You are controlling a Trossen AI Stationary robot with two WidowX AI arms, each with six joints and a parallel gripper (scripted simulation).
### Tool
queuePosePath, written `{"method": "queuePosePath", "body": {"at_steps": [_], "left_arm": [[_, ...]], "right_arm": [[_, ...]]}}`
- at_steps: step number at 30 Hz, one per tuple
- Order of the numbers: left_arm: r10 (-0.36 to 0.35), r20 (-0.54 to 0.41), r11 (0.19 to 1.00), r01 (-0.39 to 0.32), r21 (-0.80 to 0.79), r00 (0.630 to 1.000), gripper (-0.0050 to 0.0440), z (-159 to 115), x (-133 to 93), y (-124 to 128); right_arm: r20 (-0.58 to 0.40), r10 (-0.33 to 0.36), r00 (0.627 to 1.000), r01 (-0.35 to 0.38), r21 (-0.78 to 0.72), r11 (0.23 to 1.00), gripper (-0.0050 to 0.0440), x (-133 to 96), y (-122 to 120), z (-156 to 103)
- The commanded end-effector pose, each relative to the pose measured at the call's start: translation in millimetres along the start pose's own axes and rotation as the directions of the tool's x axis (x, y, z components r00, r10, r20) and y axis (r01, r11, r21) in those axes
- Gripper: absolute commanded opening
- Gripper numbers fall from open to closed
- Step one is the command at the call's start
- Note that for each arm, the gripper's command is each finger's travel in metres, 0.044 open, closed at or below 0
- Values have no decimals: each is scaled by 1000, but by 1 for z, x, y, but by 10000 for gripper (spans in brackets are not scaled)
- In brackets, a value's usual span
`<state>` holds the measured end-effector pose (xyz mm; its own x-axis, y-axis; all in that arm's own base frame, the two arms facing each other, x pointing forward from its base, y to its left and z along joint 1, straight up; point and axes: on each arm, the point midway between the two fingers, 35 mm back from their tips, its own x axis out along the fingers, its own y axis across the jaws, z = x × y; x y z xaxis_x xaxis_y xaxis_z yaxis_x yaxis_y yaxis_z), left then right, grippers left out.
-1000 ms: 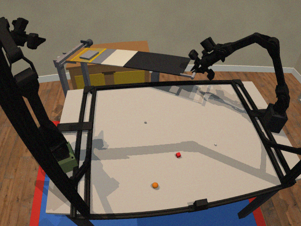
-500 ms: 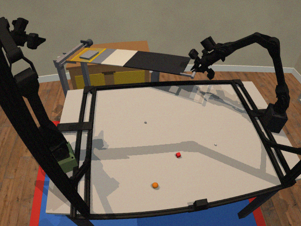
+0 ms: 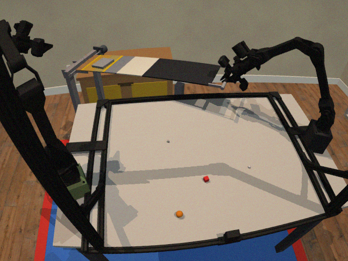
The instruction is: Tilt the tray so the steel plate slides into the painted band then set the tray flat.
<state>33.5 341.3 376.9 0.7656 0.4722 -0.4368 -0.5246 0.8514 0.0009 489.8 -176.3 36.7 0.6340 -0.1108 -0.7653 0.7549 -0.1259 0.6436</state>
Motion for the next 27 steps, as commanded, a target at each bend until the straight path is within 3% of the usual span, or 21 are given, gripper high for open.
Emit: {"method": "queuePosePath", "body": {"at_steps": [1, 21, 24, 27], "left_arm": [[-2, 1, 1000, 2, 0, 1000, 440, 0, 0, 0], [-2, 1, 1000, 2, 0, 1000, 440, 0, 0, 0], [-2, 1, 1000, 2, 0, 1000, 440, 0, 0, 0], [-2, 1, 1000, 2, 0, 1000, 440, 0, 0, 0]], "right_arm": [[-3, -6, 1000, 6, 2, 1000, 0, -12, 2, 1], [-3, -13, 1000, 13, 2, 1000, 0, -7, -3, 1], [-3, -15, 1000, 15, 2, 1000, 0, 28, -39, 1], [-4, -37, 999, 37, 2, 999, 0, 28, -39, 1]]}}
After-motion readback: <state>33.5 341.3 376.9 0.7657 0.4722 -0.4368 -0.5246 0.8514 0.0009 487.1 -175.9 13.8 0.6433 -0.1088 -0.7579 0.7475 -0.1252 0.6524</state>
